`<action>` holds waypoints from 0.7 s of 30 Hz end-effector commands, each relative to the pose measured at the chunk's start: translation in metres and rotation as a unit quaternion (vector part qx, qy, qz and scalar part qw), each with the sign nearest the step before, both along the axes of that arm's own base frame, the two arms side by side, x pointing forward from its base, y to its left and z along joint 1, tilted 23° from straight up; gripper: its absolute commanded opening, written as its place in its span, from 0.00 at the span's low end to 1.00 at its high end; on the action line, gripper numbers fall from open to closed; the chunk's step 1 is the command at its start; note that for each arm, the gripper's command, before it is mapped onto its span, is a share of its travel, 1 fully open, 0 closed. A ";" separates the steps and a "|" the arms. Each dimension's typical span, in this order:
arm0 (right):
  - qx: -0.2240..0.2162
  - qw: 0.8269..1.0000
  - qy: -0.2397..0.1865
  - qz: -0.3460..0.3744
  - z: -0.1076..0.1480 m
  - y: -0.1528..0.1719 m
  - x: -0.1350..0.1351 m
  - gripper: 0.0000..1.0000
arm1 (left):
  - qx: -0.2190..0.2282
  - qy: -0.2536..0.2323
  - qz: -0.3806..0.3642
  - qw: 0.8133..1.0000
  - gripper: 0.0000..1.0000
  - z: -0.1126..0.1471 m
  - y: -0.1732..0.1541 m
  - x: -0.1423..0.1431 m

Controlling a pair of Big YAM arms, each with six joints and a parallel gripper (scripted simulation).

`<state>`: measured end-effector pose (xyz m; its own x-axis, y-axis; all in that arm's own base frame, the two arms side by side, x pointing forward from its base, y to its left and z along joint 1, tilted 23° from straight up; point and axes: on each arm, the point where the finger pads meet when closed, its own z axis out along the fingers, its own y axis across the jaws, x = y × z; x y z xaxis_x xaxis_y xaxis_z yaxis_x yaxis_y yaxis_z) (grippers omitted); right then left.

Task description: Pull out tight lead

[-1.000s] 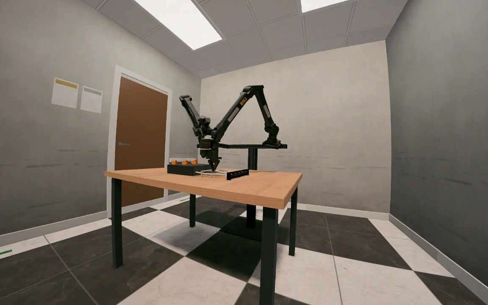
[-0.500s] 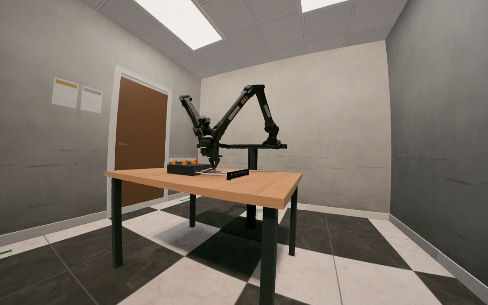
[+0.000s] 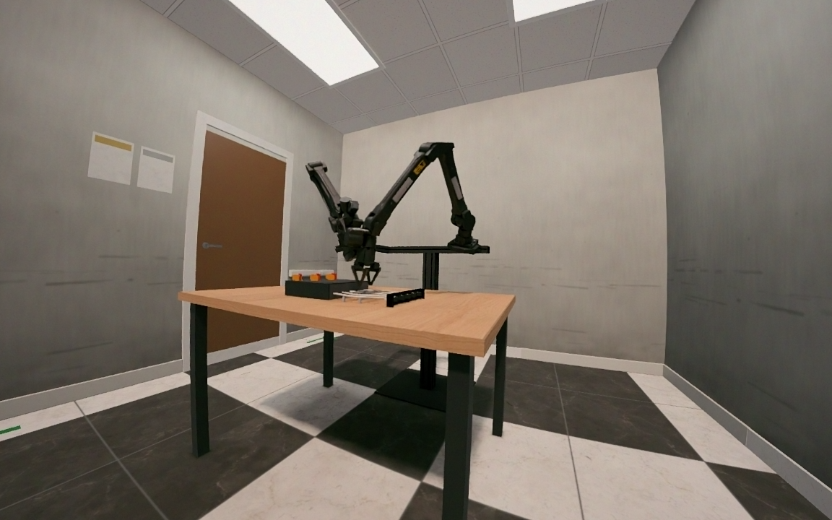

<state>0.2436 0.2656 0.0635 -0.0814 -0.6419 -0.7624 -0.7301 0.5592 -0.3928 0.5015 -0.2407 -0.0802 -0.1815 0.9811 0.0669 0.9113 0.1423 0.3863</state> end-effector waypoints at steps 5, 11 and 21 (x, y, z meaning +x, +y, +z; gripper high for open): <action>0.013 1.000 -0.010 -0.002 0.013 0.009 0.009 1.00 | -0.144 -0.097 0.116 0.978 1.00 0.053 -0.016 -0.011; 0.013 1.000 -0.010 -0.002 0.013 0.009 0.009 1.00 | -0.230 -0.140 0.179 0.946 1.00 0.077 -0.021 -0.022; 0.013 1.000 -0.010 -0.002 0.013 0.009 0.009 1.00 | -0.354 -0.211 0.261 0.873 1.00 0.117 -0.028 -0.041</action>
